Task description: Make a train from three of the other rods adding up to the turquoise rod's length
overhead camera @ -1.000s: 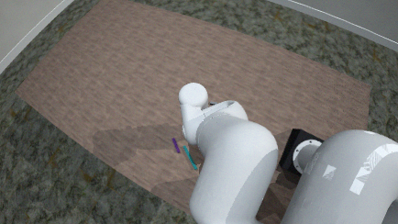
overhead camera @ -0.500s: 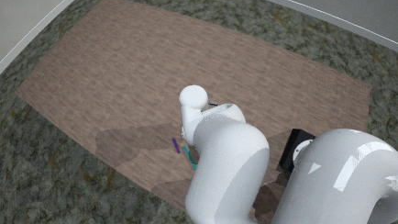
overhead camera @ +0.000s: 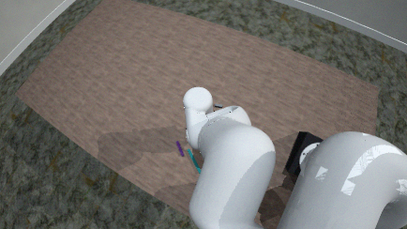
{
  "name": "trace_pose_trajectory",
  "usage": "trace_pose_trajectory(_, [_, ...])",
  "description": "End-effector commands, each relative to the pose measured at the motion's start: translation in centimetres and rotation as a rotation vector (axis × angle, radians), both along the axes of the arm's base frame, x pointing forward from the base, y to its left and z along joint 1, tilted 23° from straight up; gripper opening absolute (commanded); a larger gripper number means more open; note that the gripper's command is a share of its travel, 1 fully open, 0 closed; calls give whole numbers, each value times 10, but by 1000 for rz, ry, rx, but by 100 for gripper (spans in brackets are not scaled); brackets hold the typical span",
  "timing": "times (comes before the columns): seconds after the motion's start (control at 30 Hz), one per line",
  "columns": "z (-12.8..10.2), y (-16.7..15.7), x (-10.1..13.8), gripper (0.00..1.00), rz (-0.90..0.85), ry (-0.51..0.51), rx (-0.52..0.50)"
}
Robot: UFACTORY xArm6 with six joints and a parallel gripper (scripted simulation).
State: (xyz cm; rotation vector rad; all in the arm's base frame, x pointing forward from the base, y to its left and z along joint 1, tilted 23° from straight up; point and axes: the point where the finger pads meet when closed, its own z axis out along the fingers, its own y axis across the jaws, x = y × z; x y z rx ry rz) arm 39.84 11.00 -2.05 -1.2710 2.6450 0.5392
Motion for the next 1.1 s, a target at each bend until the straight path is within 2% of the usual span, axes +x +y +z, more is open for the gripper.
trace_pose_trajectory(0.0, [1,0,1,4,-1,-3,0])
trace_pose_trajectory(0.57, [1,0,1,4,-1,-3,0])
trace_pose_trajectory(1.07, [-8,4,1,4,-1,-3,0])
